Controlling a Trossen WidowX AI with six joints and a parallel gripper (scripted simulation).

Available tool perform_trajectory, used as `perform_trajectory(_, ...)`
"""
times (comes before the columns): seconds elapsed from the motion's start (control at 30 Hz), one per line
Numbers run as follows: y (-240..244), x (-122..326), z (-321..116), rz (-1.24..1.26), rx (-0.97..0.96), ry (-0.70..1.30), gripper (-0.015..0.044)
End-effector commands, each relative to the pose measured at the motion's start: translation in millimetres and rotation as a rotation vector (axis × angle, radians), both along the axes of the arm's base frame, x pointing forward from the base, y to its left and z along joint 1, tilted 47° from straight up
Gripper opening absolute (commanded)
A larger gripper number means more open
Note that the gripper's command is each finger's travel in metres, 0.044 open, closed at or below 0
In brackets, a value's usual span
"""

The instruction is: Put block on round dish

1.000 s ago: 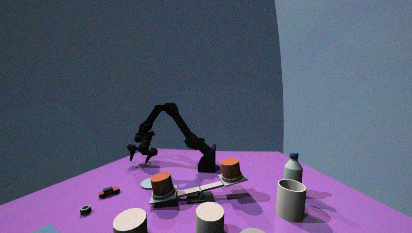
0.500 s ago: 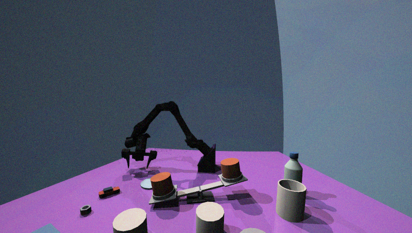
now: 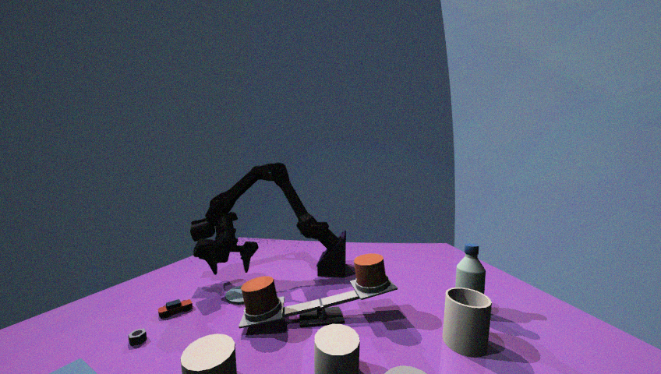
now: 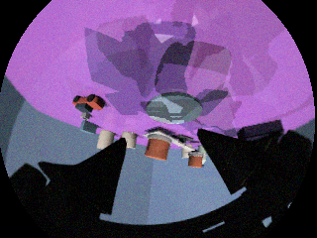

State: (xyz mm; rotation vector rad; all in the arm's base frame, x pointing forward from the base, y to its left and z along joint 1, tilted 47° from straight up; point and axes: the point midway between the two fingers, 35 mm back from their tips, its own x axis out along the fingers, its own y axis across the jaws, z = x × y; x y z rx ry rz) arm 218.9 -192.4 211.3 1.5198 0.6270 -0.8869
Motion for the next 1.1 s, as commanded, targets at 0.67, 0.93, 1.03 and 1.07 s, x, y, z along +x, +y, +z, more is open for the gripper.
perform_trajectory(0.67,122.3,24.7,-54.8,0.575,-0.241,0.356,0.0440)
perform_trajectory(0.93,156.2,19.6,-66.2,0.767,-0.368,0.444,0.0440)
perform_trajectory(1.03,167.8,16.7,-69.8,0.838,-0.422,0.473,0.0440)
perform_trajectory(1.07,171.6,15.6,-70.9,0.862,-0.441,0.482,0.0440)
